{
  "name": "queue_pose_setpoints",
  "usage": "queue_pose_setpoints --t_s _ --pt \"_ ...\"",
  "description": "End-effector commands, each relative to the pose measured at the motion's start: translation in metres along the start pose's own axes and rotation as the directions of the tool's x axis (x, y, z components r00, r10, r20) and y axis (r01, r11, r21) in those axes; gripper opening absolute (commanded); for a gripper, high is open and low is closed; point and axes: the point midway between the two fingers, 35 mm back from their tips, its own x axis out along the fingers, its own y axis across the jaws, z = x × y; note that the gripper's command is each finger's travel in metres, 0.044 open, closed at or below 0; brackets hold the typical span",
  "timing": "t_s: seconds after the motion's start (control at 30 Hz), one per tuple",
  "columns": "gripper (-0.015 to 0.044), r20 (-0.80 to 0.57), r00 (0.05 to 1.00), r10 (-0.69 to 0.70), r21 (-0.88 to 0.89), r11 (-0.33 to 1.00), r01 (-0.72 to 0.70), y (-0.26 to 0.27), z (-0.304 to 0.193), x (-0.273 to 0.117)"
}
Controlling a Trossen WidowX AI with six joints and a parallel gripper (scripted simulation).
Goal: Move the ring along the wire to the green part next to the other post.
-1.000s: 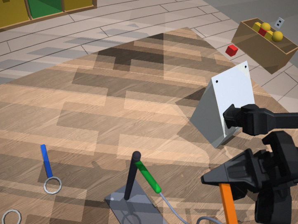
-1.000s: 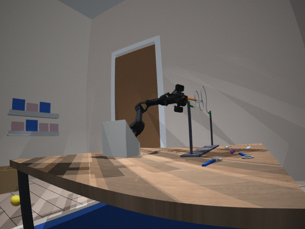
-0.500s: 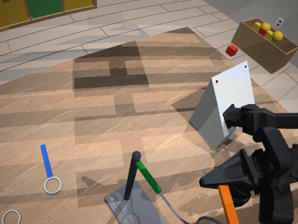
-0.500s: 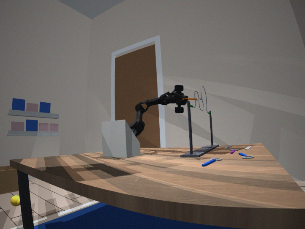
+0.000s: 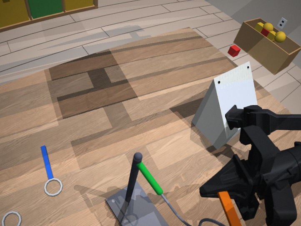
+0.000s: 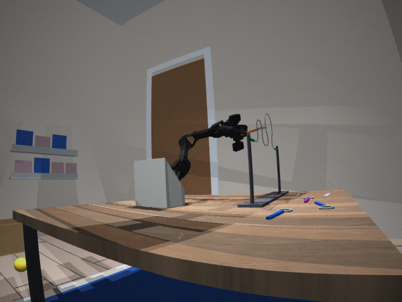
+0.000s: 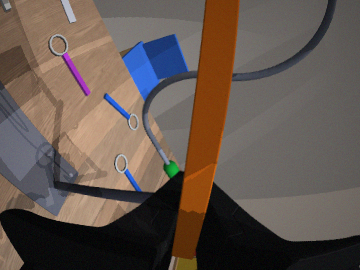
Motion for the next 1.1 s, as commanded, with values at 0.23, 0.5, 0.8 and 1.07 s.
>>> queue_pose_setpoints --t_s 0.23,0.5,0.8,1.07 --pt "-0.0150 0.036 0.994 0.099 0.186 0.977 -0.104 0.013 0.003 0.001" --pt "-0.0150 0.074 0.983 0.170 0.320 0.929 -0.185 0.024 0.005 0.001" --pt "-0.0150 0.128 0.962 0.242 0.458 0.846 -0.273 0.036 0.010 0.000" --pt "-0.0150 0.179 0.940 0.291 0.558 0.757 -0.341 0.044 0.015 -0.002"
